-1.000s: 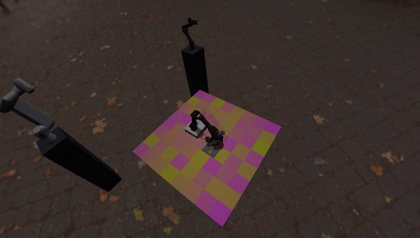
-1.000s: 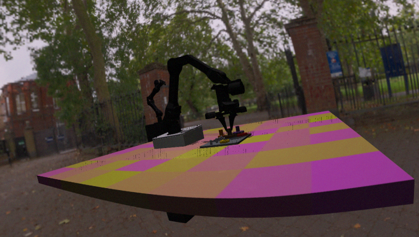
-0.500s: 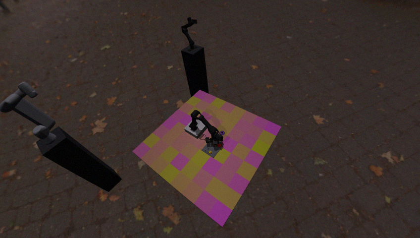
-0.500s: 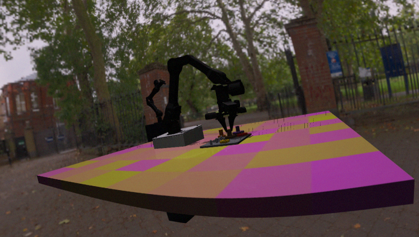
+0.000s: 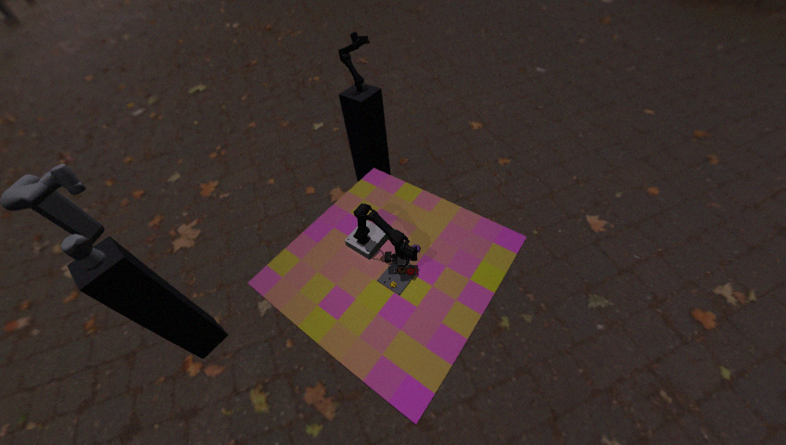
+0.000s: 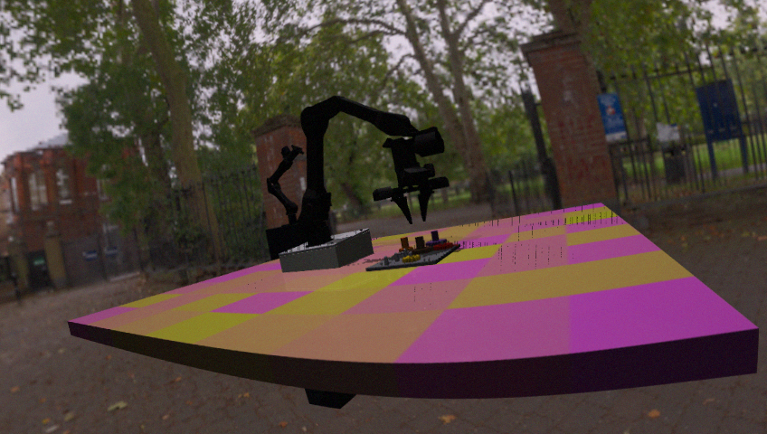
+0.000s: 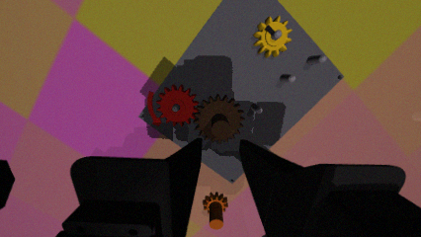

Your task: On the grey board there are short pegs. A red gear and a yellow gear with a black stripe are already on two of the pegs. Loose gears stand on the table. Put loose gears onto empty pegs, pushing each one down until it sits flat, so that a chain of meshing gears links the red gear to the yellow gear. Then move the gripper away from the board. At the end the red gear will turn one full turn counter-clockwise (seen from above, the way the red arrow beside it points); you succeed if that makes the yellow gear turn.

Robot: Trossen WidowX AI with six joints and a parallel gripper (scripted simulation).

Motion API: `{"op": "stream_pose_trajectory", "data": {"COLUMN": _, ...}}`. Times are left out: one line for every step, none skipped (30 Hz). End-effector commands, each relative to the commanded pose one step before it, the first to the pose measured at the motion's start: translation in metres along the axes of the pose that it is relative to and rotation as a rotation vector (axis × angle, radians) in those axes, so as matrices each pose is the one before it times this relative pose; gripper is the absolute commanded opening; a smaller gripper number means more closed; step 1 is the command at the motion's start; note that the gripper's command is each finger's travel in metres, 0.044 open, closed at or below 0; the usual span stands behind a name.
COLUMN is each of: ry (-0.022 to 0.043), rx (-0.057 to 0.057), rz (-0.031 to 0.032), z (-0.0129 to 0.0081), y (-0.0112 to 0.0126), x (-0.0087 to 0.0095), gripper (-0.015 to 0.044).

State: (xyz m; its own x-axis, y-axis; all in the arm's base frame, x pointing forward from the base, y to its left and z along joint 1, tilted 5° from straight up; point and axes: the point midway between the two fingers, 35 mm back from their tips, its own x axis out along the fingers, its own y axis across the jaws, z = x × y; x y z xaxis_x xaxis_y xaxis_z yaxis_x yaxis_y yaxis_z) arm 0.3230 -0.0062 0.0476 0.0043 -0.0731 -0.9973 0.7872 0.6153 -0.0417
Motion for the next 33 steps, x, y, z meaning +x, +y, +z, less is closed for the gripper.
{"op": "stream_pose_trajectory", "data": {"ry": 0.00948, "rx": -0.1881, "rz": -0.00756, "z": -0.02212, "y": 0.00317, "x": 0.00255, "gripper": 0.0219}}
{"op": "stream_pose_trajectory", "data": {"ry": 0.00138, "rx": -0.1388, "rz": 0.00099, "z": -0.01449, "y": 0.00529, "x": -0.00039, "gripper": 0.0245}}
{"op": "stream_pose_trajectory", "data": {"ry": 0.00128, "rx": -0.1395, "rz": 0.00093, "z": -0.01385, "y": 0.00641, "x": -0.00022, "gripper": 0.0271}}
{"op": "stream_pose_trajectory", "data": {"ry": 0.00120, "rx": -0.1395, "rz": 0.00086, "z": -0.01305, "y": 0.00742, "x": -0.00006, "gripper": 0.0298}}
{"op": "stream_pose_trajectory", "data": {"ry": 0.00114, "rx": -0.1395, "rz": 0.00078, "z": -0.01218, "y": 0.00834, "x": 0.00011, "gripper": 0.0324}}
{"op": "stream_pose_trajectory", "data": {"ry": 0.00110, "rx": -0.1395, "rz": 0.00070, "z": -0.01125, "y": 0.00917, "x": 0.00028, "gripper": 0.0350}}
{"op": "stream_pose_trajectory", "data": {"ry": 0.00108, "rx": -0.1387, "rz": 0.00059, "z": -0.01013, "y": 0.00968, "x": 0.00044, "gripper": 0.0376}}
{"op": "stream_pose_trajectory", "data": {"ry": 0.00106, "rx": -0.1336, "rz": 0.00051, "z": -0.00879, "y": 0.00994, "x": 0.00058, "gripper": 0.0402}}
{"op": "stream_pose_trajectory", "data": {"ry": 0.00071, "rx": -0.0877, "rz": 0.00030, "z": -0.00509, "y": 0.00691, "x": 0.00046, "gripper": 0.0429}}
{"op": "stream_pose_trajectory", "data": {"ry": 0.00070, "rx": -0.0840, "rz": 0.00027, "z": -0.00447, "y": 0.00679, "x": 0.00050, "gripper": 0.0440}}
{"op": "stream_pose_trajectory", "data": {"ry": 0.00071, "rx": -0.0823, "rz": 0.00025, "z": -0.00400, "y": 0.00679, "x": 0.00055, "gripper": 0.0440}}
{"op": "stream_pose_trajectory", "data": {"ry": 0.00061, "rx": -0.0687, "rz": 0.00020, "z": -0.00301, "y": 0.00578, "x": 0.00050, "gripper": 0.0440}}
{"op": "stream_pose_trajectory", "data": {"ry": 0.00018, "rx": -0.0200, "rz": 0.00006, "z": -0.00079, "y": 0.00171, "x": 0.00015, "gripper": 0.0440}}
{"op": "stream_pose_trajectory", "data": {"ry": 0.00000, "rx": 0.0000, "rz": 0.00000, "z": 0.00000, "y": 0.00000, "x": 0.00000, "gripper": 0.0440}}
{"op": "stream_pose_trajectory", "data": {"ry": 0.00001, "rx": 0.0000, "rz": -0.00014, "z": -0.00011, "y": -0.00160, "x": 0.00000, "gripper": 0.0440}}
{"op": "stream_pose_trajectory", "data": {"ry": 0.00001, "rx": 0.0000, "rz": -0.00008, "z": -0.00007, "y": -0.00099, "x": 0.00000, "gripper": 0.0440}}
{"op": "stream_pose_trajectory", "data": {"ry": 0.00000, "rx": 0.0000, "rz": 0.00000, "z": 0.00000, "y": 0.00000, "x": 0.00000, "gripper": 0.0440}}
{"op": "stream_pose_trajectory", "data": {"ry": 0.00000, "rx": 0.0000, "rz": 0.00000, "z": 0.00000, "y": 0.00000, "x": 0.00000, "gripper": 0.0440}}
{"op": "stream_pose_trajectory", "data": {"ry": 0.00000, "rx": 0.0000, "rz": 0.00000, "z": 0.00000, "y": 0.00000, "x": 0.00000, "gripper": 0.0440}}
{"op": "stream_pose_trajectory", "data": {"ry": 0.00000, "rx": 0.0000, "rz": 0.00000, "z": 0.00000, "y": 0.00000, "x": 0.00000, "gripper": 0.0440}}
{"op": "stream_pose_trajectory", "data": {"ry": 0.00000, "rx": 0.0000, "rz": 0.00000, "z": 0.00000, "y": 0.00000, "x": 0.00000, "gripper": 0.0440}}
{"op": "stream_pose_trajectory", "data": {"ry": 0.00000, "rx": 0.0000, "rz": 0.00000, "z": 0.00000, "y": 0.00000, "x": 0.00000, "gripper": 0.0440}}
{"op": "stream_pose_trajectory", "data": {"ry": 0.00000, "rx": 0.0000, "rz": -0.00003, "z": -0.00002, "y": -0.00043, "x": 0.00000, "gripper": 0.0440}}
{"op": "stream_pose_trajectory", "data": {"ry": 0.00000, "rx": 0.0000, "rz": 0.00000, "z": 0.00000, "y": 0.00000, "x": 0.00000, "gripper": 0.0440}}
{"op": "stream_pose_trajectory", "data": {"ry": 0.00000, "rx": 0.0000, "rz": 0.00000, "z": 0.00000, "y": 0.00000, "x": 0.00000, "gripper": 0.0440}}
{"op": "stream_pose_trajectory", "data": {"ry": 0.00000, "rx": 0.0000, "rz": 0.00000, "z": 0.00000, "y": 0.00000, "x": 0.00000, "gripper": 0.0440}}
{"op": "stream_pose_trajectory", "data": {"ry": 0.00001, "rx": 0.0000, "rz": -0.00001, "z": 0.00002, "y": 0.00000, "x": 0.00179, "gripper": 0.0440}}
{"op": "stream_pose_trajectory", "data": {"ry": 0.00002, "rx": 0.0000, "rz": -0.00002, "z": -0.00002, "y": -0.00001, "x": 0.00447, "gripper": 0.0440}}
{"op": "stream_pose_trajectory", "data": {"ry": 0.00001, "rx": 0.0000, "rz": -0.00001, "z": -0.00003, "y": 0.00000, "x": 0.00178, "gripper": 0.0440}}
{"op": "stream_pose_trajectory", "data": {"ry": 0.00000, "rx": 0.0000, "rz": -0.00001, "z": 0.00003, "y": -0.00001, "x": 0.00122, "gripper": 0.0440}}
{"op": "stream_pose_trajectory", "data": {"ry": 0.00002, "rx": 0.0000, "rz": -0.00001, "z": 0.00005, "y": -0.00002, "x": 0.00364, "gripper": 0.0440}}
{"op": "stream_pose_trajectory", "data": {"ry": 0.00003, "rx": 0.0000, "rz": -0.00002, "z": -0.00003, "y": -0.00002, "x": 0.00543, "gripper": 0.0440}}
{"op": "stream_pose_trajectory", "data": {"ry": 0.00003, "rx": 0.0000, "rz": -0.00001, "z": -0.00009, "y": -0.00001, "x": 0.00360, "gripper": 0.0440}}
